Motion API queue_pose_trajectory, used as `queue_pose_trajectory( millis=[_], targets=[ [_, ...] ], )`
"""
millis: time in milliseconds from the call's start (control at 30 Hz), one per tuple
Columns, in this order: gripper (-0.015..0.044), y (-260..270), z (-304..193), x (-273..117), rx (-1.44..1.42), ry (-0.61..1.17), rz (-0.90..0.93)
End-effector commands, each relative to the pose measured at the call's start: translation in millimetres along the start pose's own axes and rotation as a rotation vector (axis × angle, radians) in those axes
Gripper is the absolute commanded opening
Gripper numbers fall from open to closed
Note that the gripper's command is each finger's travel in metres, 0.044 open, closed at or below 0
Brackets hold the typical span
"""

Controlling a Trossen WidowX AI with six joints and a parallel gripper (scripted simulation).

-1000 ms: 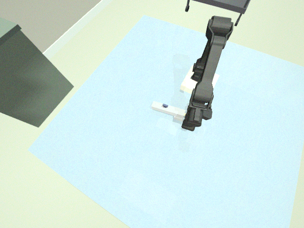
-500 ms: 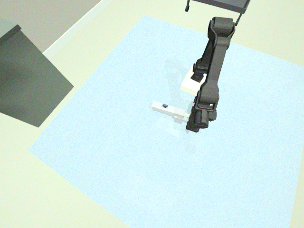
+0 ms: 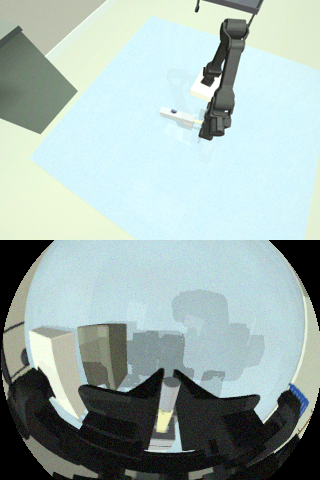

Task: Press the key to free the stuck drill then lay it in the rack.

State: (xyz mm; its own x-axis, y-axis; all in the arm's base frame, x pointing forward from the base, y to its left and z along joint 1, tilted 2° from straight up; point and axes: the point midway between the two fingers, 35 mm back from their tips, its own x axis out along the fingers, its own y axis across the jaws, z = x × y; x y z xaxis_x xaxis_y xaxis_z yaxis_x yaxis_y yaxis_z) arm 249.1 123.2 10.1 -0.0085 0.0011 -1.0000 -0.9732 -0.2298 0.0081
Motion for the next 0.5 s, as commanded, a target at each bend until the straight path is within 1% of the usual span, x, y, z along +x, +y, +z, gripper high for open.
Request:
queue_pose_trajectory(
  millis=[0,367,400,467],
  targets=[
    [0.0131,0.0,-1.1,0.1,-0.001,0.001,0.000],
    [0.0420,0.1,-4.5,1.8,0.003,-0.002,-0.003],
    [0.0440,0.1,-4.9,2.0,0.003,-0.002,-0.003],
    [0.0440,0.0,-6.0,2.5,0.003,-0.002,-0.003]
  ],
)
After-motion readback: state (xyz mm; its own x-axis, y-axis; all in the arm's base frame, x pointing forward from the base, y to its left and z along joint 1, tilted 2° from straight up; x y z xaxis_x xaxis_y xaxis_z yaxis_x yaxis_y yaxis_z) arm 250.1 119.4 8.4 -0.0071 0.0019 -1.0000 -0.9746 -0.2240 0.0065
